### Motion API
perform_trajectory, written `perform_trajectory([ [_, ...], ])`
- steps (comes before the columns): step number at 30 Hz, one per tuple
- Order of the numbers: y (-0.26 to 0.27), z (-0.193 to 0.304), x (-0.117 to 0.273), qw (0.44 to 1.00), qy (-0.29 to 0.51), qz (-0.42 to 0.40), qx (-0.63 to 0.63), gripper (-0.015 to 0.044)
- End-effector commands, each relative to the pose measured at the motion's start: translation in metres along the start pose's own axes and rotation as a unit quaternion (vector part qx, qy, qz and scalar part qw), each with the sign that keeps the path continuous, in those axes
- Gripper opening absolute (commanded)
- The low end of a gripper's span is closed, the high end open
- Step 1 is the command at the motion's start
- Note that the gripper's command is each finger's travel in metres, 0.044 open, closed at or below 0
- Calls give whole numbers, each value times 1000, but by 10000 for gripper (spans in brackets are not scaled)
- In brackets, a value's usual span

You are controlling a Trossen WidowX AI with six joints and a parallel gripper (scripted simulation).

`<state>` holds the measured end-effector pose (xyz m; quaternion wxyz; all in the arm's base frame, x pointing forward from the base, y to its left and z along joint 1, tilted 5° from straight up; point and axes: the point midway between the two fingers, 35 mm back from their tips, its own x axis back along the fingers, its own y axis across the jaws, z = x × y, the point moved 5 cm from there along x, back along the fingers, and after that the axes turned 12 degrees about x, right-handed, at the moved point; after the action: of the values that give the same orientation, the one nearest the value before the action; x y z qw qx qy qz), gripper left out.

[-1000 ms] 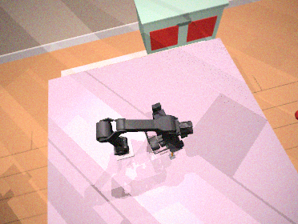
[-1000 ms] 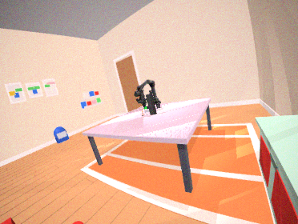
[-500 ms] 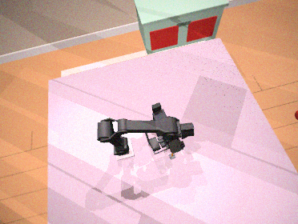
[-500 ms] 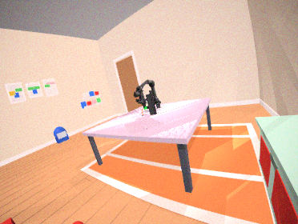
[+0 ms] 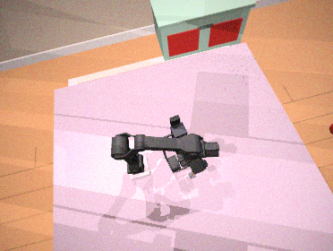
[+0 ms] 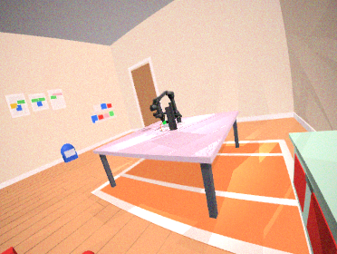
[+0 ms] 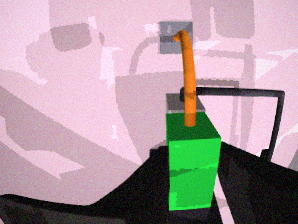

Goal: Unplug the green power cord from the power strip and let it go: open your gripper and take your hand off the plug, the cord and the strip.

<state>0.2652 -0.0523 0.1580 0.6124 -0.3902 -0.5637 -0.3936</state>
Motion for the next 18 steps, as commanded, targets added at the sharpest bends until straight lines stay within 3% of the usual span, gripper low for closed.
perform_trajectory([
  [1,-10,-30,9,998,-52,9,-19,0],
  [8,-14,-40,11,998,-52,9,-19,0],
  [18,-12,-30,8,998,-52,9,-20,263],
])
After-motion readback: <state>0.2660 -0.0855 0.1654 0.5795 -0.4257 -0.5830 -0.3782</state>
